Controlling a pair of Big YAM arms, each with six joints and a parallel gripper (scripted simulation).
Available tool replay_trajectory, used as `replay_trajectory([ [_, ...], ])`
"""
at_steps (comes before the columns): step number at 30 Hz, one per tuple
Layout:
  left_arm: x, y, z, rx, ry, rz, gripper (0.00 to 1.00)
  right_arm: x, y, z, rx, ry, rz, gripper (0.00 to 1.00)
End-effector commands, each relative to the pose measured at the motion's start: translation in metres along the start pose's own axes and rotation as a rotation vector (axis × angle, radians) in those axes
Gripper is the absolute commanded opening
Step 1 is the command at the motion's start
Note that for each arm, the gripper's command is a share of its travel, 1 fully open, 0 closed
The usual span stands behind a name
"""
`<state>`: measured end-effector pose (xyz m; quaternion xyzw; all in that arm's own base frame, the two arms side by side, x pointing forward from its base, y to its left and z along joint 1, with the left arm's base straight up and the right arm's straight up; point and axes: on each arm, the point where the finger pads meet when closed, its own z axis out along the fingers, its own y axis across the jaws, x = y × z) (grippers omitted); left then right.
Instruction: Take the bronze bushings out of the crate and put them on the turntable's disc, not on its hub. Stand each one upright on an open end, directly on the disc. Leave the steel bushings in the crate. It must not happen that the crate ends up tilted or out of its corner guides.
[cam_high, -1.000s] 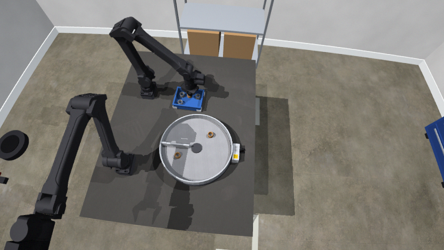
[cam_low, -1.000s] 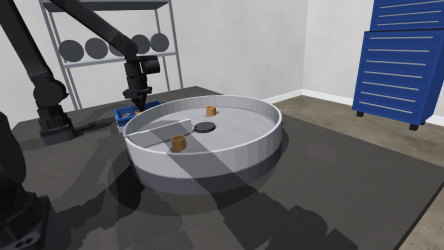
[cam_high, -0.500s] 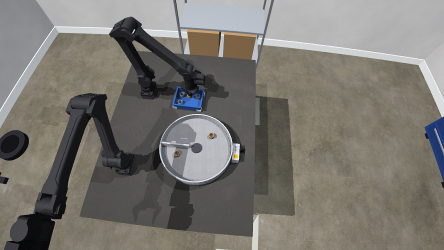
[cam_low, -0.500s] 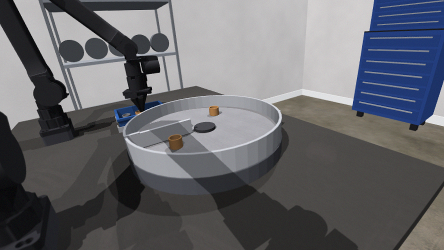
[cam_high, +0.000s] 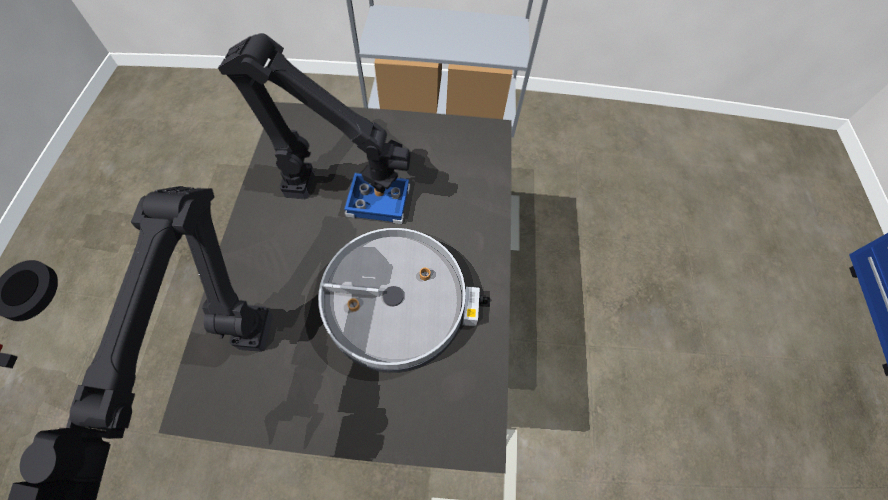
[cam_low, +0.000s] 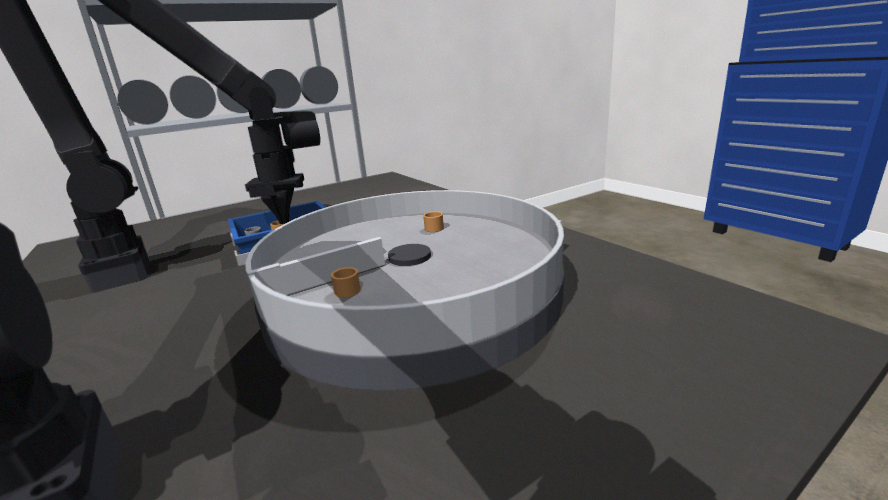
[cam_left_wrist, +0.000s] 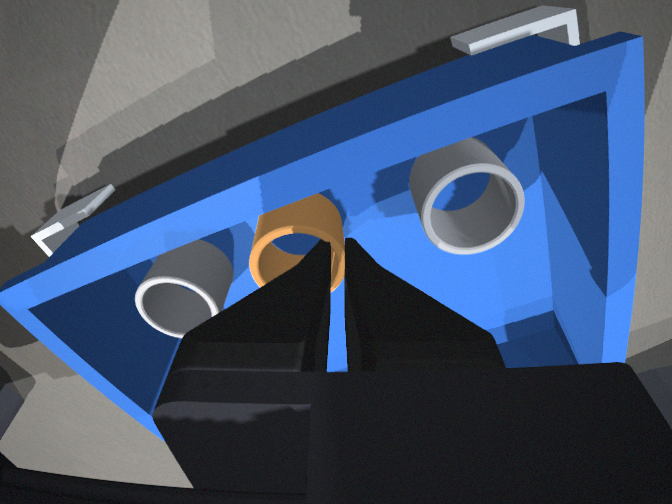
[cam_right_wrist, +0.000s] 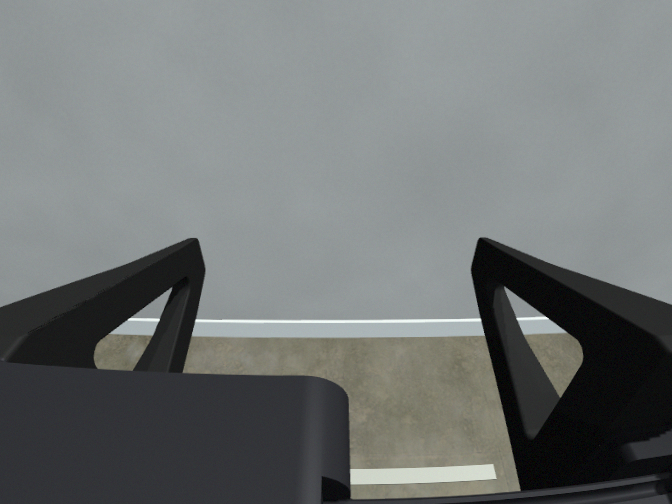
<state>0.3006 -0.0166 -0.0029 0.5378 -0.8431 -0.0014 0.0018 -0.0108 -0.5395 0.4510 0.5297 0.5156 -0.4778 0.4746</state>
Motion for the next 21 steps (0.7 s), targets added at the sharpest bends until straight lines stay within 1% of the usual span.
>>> replay_trajectory([
  [1,-0.005,-0.007,-0.005,0.024,-0.008,-0.002,0.0,-0.05,-0.001,0.001,0.005,-0.093,-0.01,1.0],
  [13,-0.005,-0.007,-0.006,0.024,-0.008,-0.002,0.0,-0.05,-0.001,0.001,0.005,-0.093,-0.01,1.0],
  [19,-0.008,-0.013,-0.015,0.039,-0.014,-0.002,0.0,-0.05,-0.001,0.001,0.005,-0.093,-0.01,1.0],
  [21,-0.011,-0.021,-0.023,0.055,-0.021,-0.002,0.0,-0.05,-0.001,0.001,0.005,-0.093,-0.01,1.0],
])
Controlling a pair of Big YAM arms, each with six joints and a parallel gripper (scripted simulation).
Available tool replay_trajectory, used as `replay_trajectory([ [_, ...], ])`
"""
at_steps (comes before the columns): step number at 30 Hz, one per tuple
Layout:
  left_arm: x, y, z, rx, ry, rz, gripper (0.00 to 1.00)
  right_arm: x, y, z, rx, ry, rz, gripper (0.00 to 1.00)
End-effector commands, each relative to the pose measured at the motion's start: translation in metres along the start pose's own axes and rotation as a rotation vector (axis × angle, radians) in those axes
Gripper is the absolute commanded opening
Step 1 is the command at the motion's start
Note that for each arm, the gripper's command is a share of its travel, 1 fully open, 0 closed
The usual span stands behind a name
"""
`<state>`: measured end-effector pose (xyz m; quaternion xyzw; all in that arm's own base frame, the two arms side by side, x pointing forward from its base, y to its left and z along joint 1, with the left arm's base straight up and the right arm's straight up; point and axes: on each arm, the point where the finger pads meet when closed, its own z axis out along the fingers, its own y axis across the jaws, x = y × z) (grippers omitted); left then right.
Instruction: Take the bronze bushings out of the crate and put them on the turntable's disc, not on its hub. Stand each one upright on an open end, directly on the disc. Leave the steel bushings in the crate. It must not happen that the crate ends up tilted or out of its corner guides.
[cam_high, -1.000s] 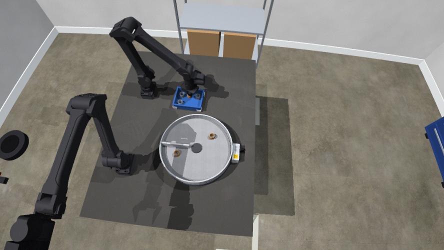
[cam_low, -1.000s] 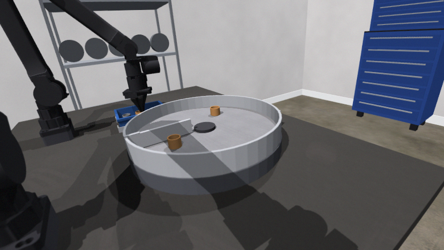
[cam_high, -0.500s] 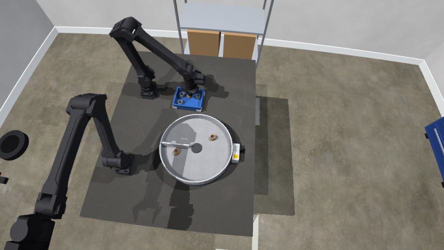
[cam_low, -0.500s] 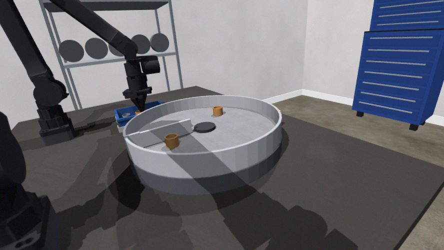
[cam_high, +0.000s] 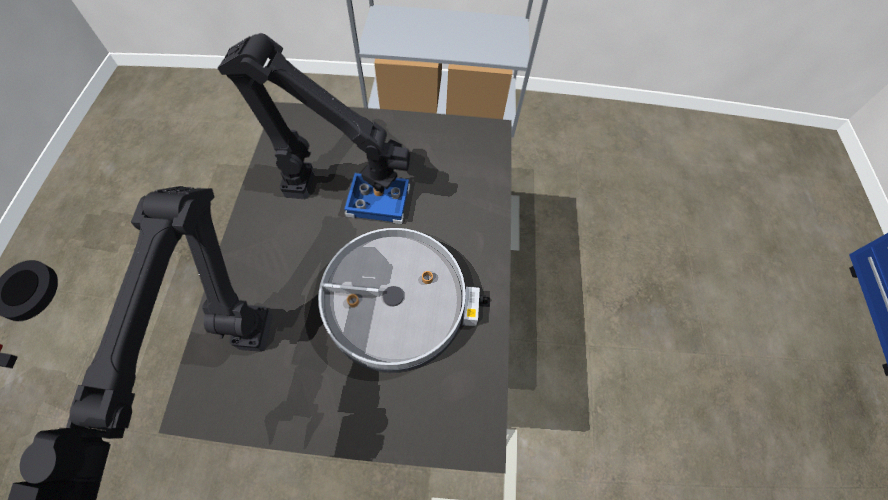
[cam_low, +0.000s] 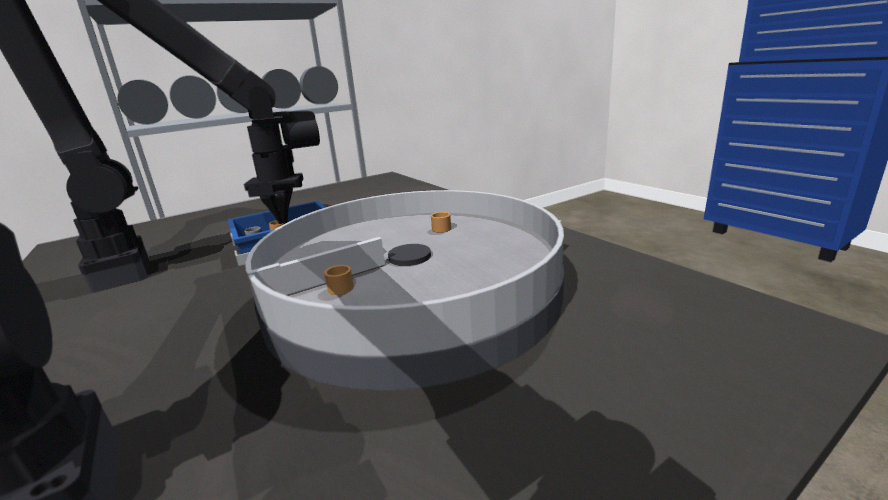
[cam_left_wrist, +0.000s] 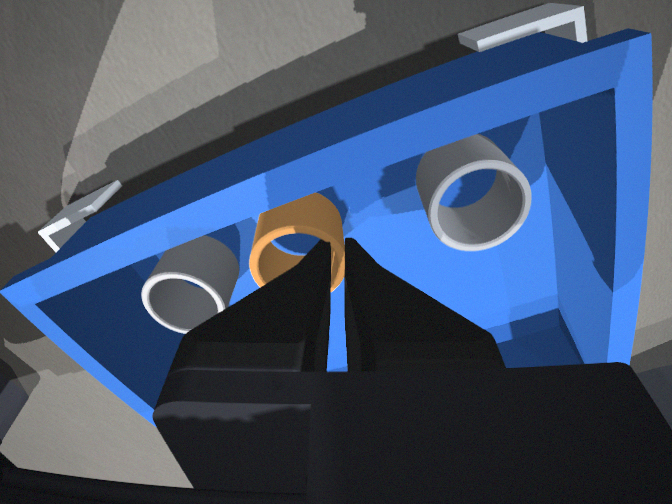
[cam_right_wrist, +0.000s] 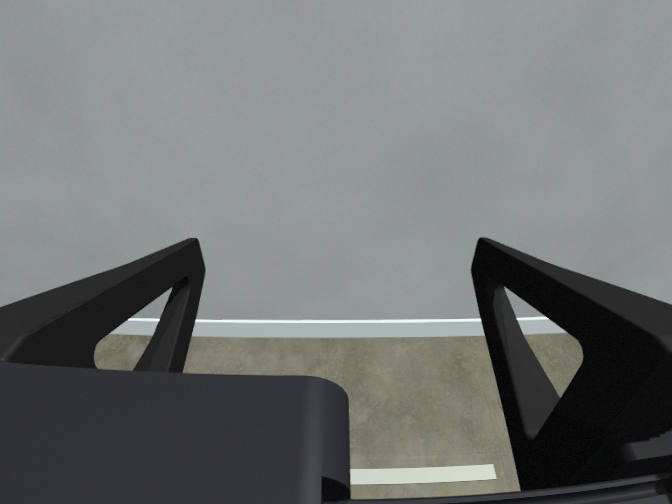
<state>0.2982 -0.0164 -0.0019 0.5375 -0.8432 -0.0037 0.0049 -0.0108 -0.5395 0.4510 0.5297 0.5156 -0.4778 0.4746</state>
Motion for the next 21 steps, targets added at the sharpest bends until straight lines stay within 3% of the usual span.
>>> replay_trajectory([
  [1,-0.012,-0.023,-0.024,0.063,-0.024,-0.002,0.0,-0.05,-0.001,0.001,0.005,-0.093,-0.01,1.0],
  [21,-0.011,-0.021,-0.1,0.069,-0.026,-0.002,0.0,-0.05,-0.001,0.001,0.005,-0.093,-0.01,1.0],
])
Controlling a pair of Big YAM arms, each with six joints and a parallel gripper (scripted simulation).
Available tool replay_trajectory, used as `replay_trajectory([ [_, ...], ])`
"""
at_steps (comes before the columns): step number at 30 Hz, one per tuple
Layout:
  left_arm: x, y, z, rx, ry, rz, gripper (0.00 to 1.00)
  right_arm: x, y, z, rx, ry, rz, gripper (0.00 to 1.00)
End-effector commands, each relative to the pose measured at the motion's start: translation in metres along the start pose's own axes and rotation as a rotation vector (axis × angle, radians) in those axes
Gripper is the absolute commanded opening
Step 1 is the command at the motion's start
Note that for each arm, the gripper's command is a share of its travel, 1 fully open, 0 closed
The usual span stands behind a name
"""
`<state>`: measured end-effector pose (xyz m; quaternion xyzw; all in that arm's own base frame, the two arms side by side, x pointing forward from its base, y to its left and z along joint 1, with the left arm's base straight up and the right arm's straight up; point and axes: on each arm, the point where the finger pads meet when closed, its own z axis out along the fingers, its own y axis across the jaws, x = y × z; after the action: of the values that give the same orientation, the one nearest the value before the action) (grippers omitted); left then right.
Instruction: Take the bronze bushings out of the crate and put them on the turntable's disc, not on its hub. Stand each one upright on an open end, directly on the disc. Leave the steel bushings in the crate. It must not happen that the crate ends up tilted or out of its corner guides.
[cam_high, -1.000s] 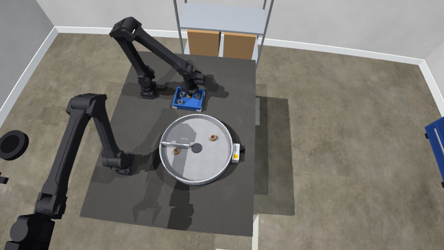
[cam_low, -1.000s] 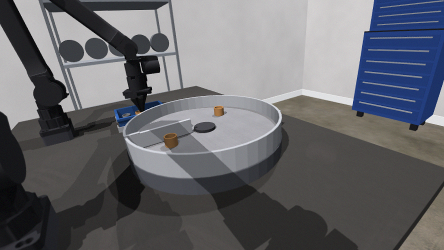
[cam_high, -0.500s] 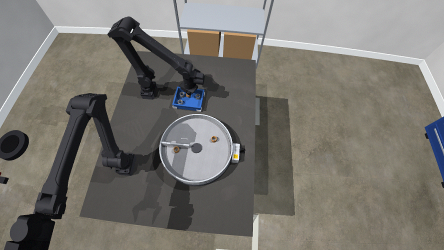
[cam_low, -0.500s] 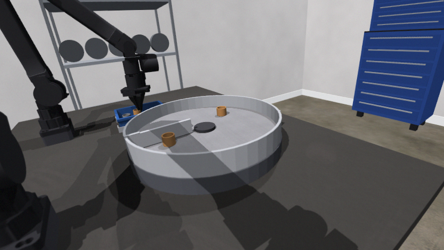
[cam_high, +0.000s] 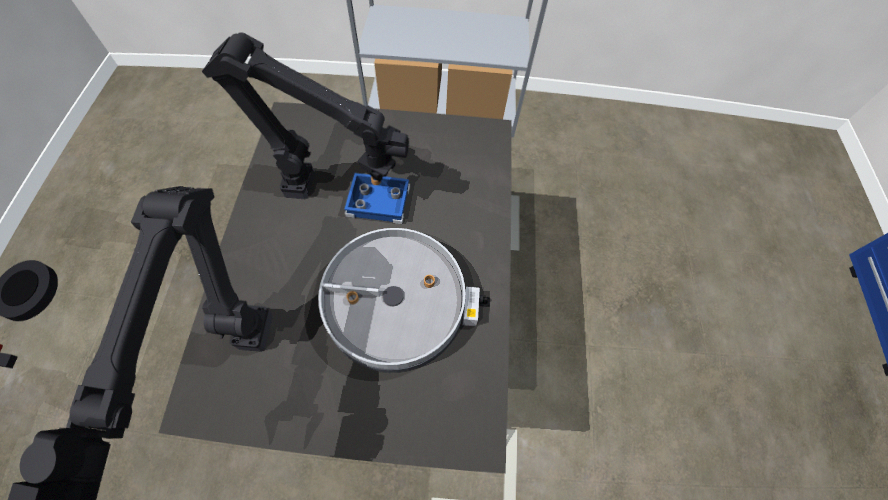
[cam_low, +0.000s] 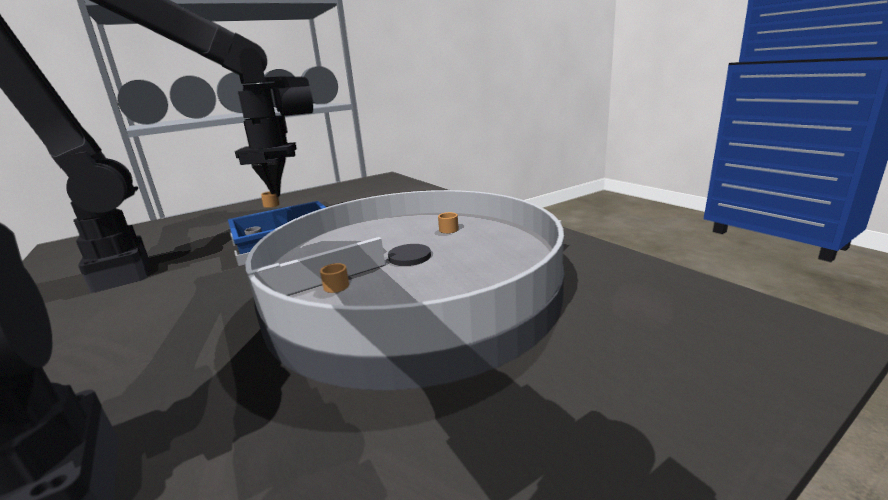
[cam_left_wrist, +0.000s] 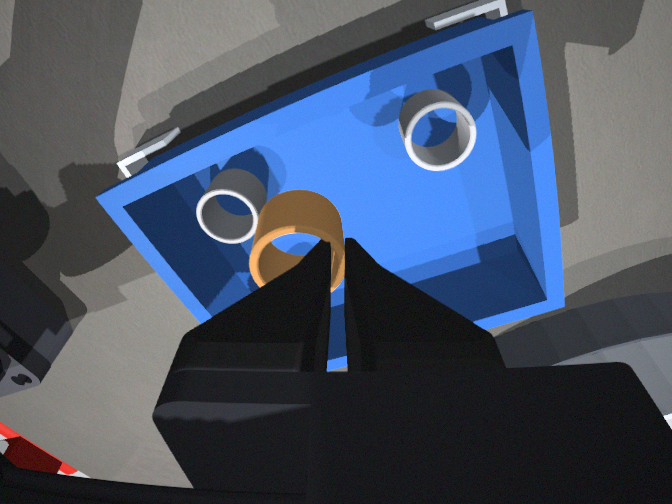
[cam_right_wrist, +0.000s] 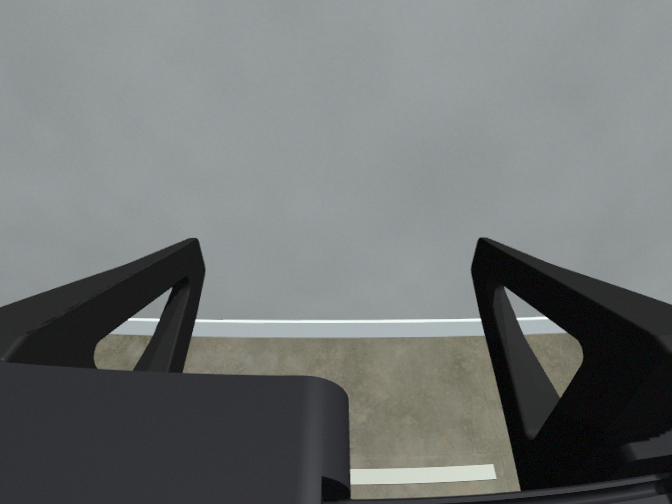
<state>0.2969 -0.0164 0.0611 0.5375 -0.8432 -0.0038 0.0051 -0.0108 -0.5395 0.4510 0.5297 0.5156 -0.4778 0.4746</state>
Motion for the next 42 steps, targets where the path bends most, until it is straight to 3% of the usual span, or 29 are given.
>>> replay_trajectory([
  [1,-0.012,-0.023,-0.042,0.07,-0.027,-0.002,0.0,-0.05,-0.001,0.001,0.005,-0.093,-0.01,1.0],
  [9,-0.011,-0.021,-0.072,0.071,-0.027,-0.002,0.0,-0.05,-0.001,0.001,0.005,-0.093,-0.01,1.0],
  [17,-0.011,-0.021,-0.082,0.072,-0.028,-0.002,0.0,-0.05,-0.001,0.001,0.005,-0.093,-0.01,1.0],
  [34,-0.011,-0.023,-0.079,0.071,-0.027,-0.002,0.0,-0.05,-0.001,0.001,0.005,-0.093,-0.01,1.0],
  [42,0.007,-0.036,-0.074,0.062,-0.02,-0.001,0.0,-0.05,-0.001,0.001,0.005,-0.093,-0.01,1.0],
])
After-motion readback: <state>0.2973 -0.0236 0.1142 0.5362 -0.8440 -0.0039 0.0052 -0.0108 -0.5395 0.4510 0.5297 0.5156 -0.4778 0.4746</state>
